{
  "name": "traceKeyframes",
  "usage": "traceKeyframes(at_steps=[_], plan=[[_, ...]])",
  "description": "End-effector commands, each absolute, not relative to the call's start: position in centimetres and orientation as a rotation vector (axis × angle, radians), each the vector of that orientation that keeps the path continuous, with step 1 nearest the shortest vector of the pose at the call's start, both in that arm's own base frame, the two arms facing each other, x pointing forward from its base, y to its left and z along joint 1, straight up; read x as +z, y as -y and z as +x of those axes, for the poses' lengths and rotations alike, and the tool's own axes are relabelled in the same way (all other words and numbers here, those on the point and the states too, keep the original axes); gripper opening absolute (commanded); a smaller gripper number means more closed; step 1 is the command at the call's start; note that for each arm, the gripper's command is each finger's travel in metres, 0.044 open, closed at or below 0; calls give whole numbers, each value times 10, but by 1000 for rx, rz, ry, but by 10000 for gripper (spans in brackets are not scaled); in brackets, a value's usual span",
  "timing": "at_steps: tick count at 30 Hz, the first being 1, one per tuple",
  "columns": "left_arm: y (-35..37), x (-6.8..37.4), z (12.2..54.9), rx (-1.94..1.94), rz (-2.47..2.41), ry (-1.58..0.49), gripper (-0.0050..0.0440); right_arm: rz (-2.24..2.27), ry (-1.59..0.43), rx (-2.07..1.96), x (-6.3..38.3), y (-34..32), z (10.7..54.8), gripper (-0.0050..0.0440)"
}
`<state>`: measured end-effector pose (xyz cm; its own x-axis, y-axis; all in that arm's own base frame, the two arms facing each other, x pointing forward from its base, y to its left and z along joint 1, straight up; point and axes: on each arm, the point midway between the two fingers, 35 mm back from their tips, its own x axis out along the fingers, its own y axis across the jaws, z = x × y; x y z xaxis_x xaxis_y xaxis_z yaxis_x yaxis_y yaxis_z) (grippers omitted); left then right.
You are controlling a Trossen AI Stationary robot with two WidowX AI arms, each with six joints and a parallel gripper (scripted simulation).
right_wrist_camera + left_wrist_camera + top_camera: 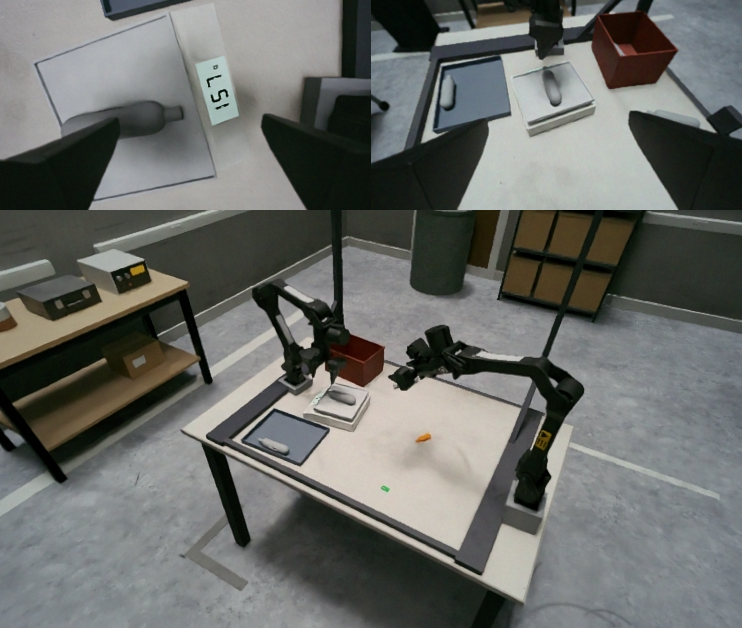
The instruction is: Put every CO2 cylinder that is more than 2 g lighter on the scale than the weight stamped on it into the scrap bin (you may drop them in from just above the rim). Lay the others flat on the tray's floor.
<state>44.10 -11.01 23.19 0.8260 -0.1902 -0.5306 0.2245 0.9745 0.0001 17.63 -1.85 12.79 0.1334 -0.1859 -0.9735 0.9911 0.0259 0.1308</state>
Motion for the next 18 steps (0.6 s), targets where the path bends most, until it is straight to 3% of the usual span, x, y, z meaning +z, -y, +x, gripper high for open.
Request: traceKeyframes(at_steps=[1, 18], plan=[[110, 245, 441, -219, 58, -527, 440, 1041, -1012, -1068, 131, 20, 173, 440], [110, 245, 441, -219, 58, -527, 440, 492, -1169, -526, 126, 30, 142, 440]])
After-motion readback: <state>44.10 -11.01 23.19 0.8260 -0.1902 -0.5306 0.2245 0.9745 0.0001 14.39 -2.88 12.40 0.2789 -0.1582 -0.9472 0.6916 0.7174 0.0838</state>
